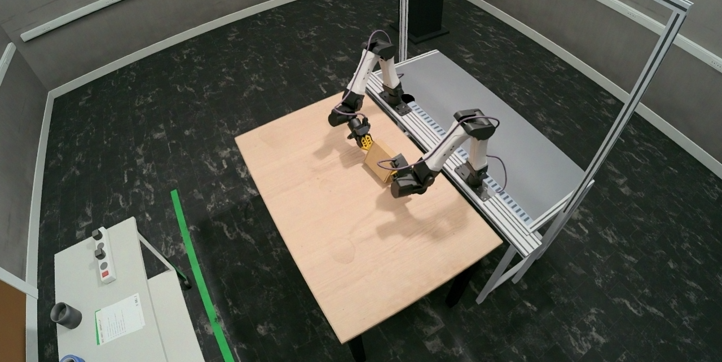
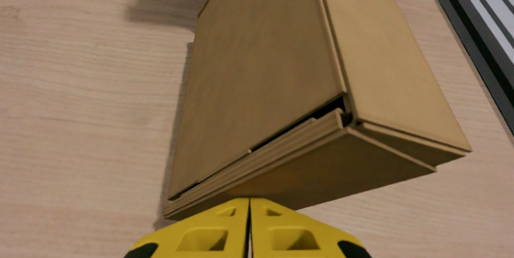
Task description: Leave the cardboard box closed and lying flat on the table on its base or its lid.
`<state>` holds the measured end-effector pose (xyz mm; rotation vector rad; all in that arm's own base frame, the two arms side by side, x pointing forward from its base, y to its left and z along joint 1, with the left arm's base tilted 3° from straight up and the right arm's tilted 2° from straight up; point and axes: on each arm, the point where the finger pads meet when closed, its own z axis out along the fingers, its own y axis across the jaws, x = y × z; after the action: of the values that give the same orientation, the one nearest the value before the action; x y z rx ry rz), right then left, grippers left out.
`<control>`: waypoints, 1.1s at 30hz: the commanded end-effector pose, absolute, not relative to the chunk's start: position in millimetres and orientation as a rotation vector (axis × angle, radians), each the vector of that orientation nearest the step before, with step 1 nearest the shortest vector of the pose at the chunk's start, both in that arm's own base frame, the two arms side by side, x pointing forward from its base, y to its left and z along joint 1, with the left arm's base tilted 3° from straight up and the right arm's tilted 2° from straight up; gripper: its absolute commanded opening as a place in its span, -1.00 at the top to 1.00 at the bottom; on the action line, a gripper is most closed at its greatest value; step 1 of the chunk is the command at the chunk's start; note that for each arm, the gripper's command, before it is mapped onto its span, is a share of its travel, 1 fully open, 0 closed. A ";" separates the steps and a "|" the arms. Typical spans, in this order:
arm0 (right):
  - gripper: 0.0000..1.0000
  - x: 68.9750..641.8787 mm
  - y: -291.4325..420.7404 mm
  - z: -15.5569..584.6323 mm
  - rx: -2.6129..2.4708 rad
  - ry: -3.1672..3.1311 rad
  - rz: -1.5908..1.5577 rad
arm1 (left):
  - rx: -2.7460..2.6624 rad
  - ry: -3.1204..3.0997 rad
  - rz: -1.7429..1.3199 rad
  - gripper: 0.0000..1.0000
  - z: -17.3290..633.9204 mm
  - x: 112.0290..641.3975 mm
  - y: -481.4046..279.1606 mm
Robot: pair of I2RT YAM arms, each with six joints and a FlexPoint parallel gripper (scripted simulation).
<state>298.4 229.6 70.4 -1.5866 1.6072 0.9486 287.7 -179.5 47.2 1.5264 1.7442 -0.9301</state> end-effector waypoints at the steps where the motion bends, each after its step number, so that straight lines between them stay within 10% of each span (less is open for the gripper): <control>1: 1.00 296.8 238.8 85.4 -1.609 1.495 0.907 | 1.561 1.629 -0.878 1.00 61.8 291.6 -190.8; 33: 1.00 301.4 238.8 85.6 -1.635 1.381 0.759 | 1.599 1.515 -0.731 1.00 61.7 296.1 -191.0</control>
<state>303.8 229.3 69.9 -1.6192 1.4909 0.7938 293.3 -179.6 46.8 1.5749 1.6245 -0.7724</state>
